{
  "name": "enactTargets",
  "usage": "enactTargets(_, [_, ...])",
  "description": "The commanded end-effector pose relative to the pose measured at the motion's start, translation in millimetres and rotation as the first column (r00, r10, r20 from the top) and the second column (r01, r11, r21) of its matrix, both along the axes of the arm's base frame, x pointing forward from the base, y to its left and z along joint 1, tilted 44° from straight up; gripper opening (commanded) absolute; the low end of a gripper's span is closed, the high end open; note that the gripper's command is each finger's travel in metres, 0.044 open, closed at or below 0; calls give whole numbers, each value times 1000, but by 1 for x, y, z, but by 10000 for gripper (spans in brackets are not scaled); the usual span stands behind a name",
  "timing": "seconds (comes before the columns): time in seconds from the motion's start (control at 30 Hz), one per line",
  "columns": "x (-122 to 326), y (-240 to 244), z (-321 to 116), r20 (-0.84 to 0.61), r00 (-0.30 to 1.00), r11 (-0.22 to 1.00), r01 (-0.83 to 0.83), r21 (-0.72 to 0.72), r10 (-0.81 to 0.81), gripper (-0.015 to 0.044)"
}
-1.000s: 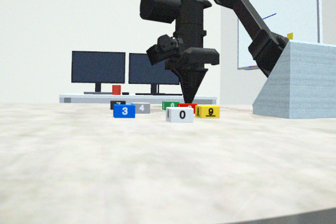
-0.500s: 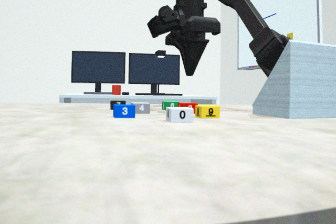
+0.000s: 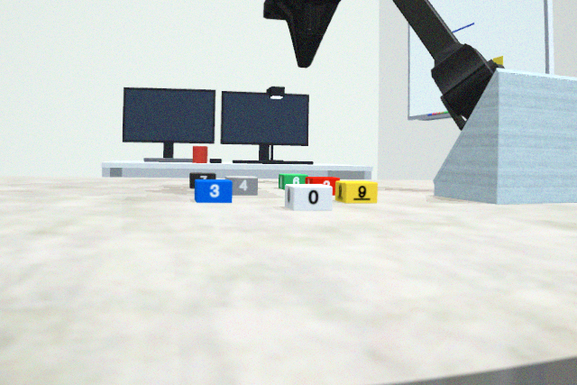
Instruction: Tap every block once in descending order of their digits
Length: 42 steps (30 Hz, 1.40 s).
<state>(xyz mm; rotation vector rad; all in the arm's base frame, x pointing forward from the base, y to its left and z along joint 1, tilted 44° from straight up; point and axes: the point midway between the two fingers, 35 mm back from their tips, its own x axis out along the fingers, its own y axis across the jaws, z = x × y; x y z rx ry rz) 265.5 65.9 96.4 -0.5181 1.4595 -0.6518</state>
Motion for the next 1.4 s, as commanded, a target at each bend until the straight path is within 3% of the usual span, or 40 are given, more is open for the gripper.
enactTargets(0.0, [19,31,-32,-7,1000,1000,0,-1,0,20])
enactTargets(0.17, [37,67,-76,-5,1000,1000,1,0,-1,20])
enactTargets(0.3, [38,68,-78,-5,1000,1000,1,0,-1,20])
enactTargets(0.57, [38,14,-135,-3,1000,1000,1,-2,-1,20])
enactTargets(1.37, [37,-8,-158,-3,1000,1000,1,-4,-1,20])
